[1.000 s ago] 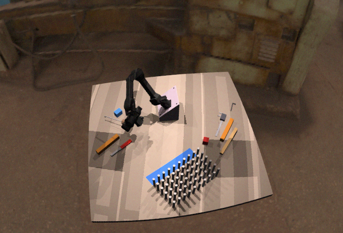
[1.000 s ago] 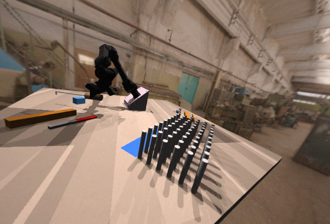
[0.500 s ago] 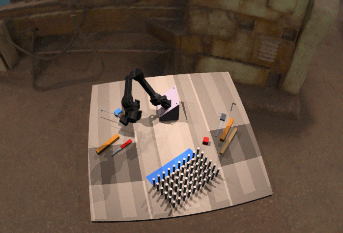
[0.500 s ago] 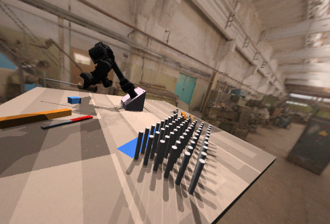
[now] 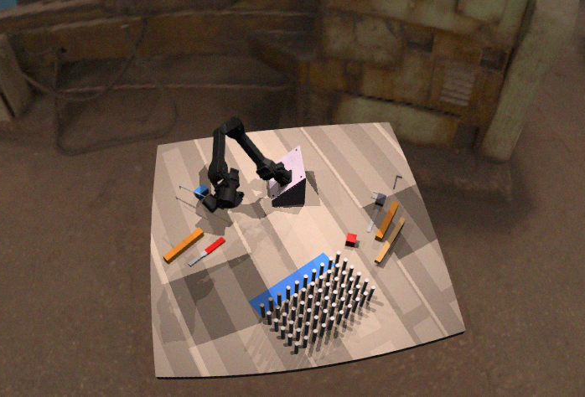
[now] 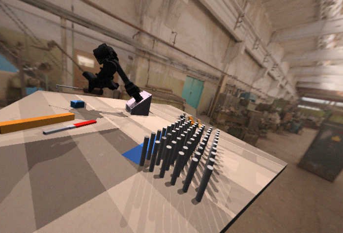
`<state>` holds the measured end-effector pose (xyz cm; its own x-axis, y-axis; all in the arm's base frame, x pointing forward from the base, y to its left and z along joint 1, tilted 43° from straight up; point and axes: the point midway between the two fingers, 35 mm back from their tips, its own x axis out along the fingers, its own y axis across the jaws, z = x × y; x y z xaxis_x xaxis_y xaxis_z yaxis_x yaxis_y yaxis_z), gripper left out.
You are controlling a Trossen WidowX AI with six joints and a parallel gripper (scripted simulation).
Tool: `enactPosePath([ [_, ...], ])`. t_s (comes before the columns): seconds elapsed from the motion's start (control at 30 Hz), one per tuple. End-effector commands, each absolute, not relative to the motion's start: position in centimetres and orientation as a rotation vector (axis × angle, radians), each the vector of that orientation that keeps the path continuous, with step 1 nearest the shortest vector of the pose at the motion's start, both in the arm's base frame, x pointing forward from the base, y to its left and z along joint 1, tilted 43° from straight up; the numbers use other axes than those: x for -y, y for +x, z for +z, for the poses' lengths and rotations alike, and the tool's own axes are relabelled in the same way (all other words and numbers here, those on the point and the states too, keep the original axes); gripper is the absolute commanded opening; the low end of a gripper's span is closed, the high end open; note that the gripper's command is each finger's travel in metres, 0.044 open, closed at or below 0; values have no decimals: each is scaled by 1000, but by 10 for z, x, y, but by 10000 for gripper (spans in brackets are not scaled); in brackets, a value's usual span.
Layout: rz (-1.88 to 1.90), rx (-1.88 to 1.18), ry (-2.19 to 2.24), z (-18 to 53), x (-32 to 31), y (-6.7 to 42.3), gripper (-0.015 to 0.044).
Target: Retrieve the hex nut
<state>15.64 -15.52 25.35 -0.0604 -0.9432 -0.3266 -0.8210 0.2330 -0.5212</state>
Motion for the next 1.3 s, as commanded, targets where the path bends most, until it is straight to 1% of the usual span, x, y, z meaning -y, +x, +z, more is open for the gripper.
enactPosePath([
  [0.0,-349,-1797,-1520,251,149,166,0],
  [0.6,-601,-1410,-1077,233,120,200,0],
  [1.27,-744,-1070,-472,217,83,232,0],
])
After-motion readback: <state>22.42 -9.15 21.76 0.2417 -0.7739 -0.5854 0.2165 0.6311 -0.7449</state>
